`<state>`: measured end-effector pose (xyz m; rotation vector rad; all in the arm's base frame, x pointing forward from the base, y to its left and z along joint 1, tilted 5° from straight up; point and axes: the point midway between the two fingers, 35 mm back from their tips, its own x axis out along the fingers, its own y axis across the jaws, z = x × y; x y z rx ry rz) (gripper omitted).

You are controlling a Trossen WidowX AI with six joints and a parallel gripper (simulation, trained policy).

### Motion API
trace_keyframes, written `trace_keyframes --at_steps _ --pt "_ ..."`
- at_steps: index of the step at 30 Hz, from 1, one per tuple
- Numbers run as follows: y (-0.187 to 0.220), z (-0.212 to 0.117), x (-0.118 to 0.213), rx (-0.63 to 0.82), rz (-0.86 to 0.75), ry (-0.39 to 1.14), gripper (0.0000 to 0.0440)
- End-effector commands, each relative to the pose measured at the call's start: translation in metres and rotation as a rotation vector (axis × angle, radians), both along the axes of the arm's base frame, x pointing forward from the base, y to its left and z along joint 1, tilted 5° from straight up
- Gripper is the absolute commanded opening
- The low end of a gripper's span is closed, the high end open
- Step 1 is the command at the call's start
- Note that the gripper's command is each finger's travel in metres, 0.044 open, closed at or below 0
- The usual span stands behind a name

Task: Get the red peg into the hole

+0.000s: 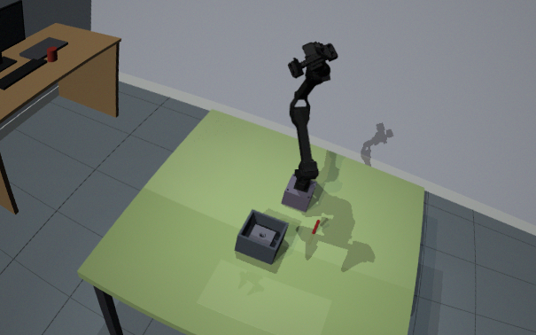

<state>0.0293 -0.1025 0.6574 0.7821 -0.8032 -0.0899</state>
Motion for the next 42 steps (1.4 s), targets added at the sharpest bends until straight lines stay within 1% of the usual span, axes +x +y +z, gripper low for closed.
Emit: trace_keyframes --at_steps 1,3,7,12,18,24,29,33,37,42 --pt "0.003 -0.001 0.005 -0.015 -0.008 0.016 0.042" --pt "0.014 -0.006 0.022 -0.05 -0.015 0.06 0.044" --pt "0.042 -0.024 0.065 -0.123 -0.001 0.174 0.044" --pt "0.08 -0.055 0.117 -0.203 0.051 0.32 0.044" --pt "0.121 -0.103 0.17 -0.294 0.105 0.501 0.044" --pt "0.159 -0.16 0.213 -0.374 0.171 0.684 0.044" --pt "0.187 -0.213 0.238 -0.423 0.236 0.839 0.044" --pt "0.206 -0.257 0.251 -0.447 0.29 0.967 0.044" --pt "0.221 -0.302 0.258 -0.457 0.34 1.099 0.044" --pt "0.233 -0.356 0.259 -0.446 0.388 1.271 0.044"
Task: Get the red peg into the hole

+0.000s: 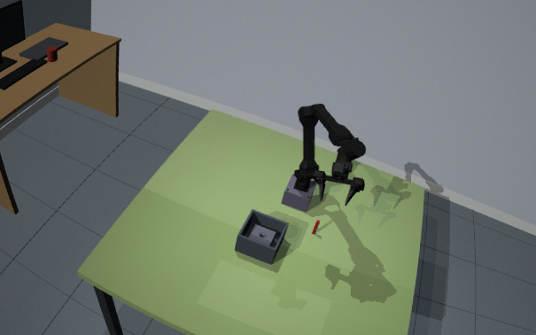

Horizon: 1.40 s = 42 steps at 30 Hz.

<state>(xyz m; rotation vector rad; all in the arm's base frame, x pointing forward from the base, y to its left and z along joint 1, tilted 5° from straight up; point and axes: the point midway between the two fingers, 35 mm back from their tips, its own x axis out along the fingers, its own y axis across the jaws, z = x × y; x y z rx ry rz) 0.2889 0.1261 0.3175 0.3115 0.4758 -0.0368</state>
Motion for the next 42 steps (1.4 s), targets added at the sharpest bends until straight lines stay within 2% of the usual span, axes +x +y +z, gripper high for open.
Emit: trace_keyframes --at_steps 1,13,24,32,42 --pt "0.005 -0.027 -0.002 0.0 0.003 0.089 0.044" --pt "0.003 -0.133 -0.027 -0.003 -0.108 0.497 0.044" --pt "-0.015 -0.199 -0.063 0.011 -0.326 0.798 0.0436" --pt "-0.023 -0.231 -0.081 0.047 -0.475 0.916 0.0423" --pt "-0.022 -0.273 -0.09 0.124 -0.584 0.955 0.0412"
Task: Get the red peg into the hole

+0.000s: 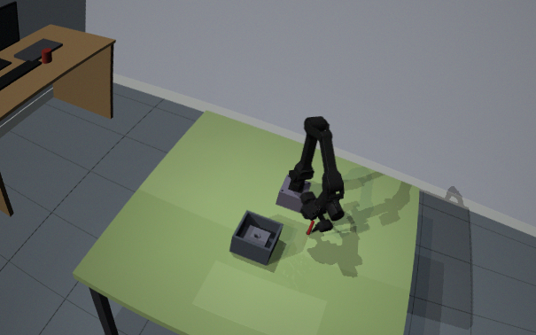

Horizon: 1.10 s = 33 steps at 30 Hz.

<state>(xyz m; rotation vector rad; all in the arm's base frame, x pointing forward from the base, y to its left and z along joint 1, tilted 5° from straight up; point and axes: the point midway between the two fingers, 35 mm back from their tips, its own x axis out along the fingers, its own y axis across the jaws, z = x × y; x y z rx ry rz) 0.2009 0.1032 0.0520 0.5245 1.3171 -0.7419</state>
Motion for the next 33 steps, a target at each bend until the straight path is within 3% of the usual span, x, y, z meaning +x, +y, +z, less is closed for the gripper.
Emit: trace_keyframes --at_steps 1,10,15,25,33 --pt "0.002 -0.011 -0.002 0.014 -0.027 0.003 0.0412" --pt "0.006 -0.044 -0.008 0.054 -0.094 -0.012 0.0398" --pt "0.005 -0.056 -0.016 0.065 -0.129 0.009 0.0299" --pt "0.007 -0.059 -0.019 0.115 -0.153 0.073 0.004" --pt "-0.003 -0.037 -0.012 0.083 -0.095 0.01 0.0004"
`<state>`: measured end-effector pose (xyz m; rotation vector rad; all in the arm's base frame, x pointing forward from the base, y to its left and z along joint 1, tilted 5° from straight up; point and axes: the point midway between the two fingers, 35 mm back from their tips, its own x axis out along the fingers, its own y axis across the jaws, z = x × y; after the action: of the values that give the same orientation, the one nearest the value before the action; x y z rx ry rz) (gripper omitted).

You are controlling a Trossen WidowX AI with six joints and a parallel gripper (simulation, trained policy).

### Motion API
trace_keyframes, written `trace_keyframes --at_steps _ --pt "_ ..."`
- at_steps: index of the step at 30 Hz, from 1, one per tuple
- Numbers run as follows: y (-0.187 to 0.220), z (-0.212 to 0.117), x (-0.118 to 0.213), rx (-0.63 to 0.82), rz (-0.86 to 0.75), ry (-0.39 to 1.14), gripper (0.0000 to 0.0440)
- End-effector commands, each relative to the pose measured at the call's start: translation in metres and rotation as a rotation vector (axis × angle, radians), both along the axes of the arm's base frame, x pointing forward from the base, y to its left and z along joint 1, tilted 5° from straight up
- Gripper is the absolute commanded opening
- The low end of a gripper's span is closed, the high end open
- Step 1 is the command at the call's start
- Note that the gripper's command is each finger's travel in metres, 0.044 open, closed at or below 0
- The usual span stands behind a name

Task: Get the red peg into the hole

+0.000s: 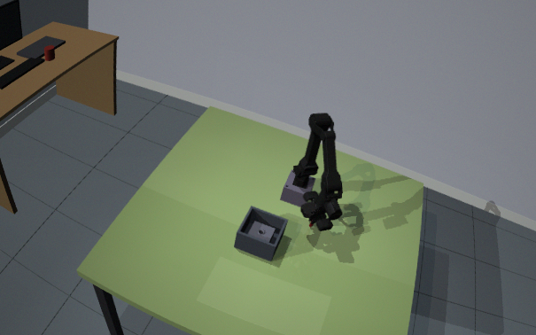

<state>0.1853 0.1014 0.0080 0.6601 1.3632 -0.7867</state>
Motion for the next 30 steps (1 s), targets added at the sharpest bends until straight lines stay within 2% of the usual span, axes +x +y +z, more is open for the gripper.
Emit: trace_keyframes --at_steps 1,16,30 --pt "-0.003 0.01 0.005 -0.009 0.019 -0.029 0.0002" --pt "-0.025 0.067 0.034 -0.07 0.109 -0.134 0.0" --pt "-0.06 0.108 0.072 -0.103 0.078 -0.194 0.0"
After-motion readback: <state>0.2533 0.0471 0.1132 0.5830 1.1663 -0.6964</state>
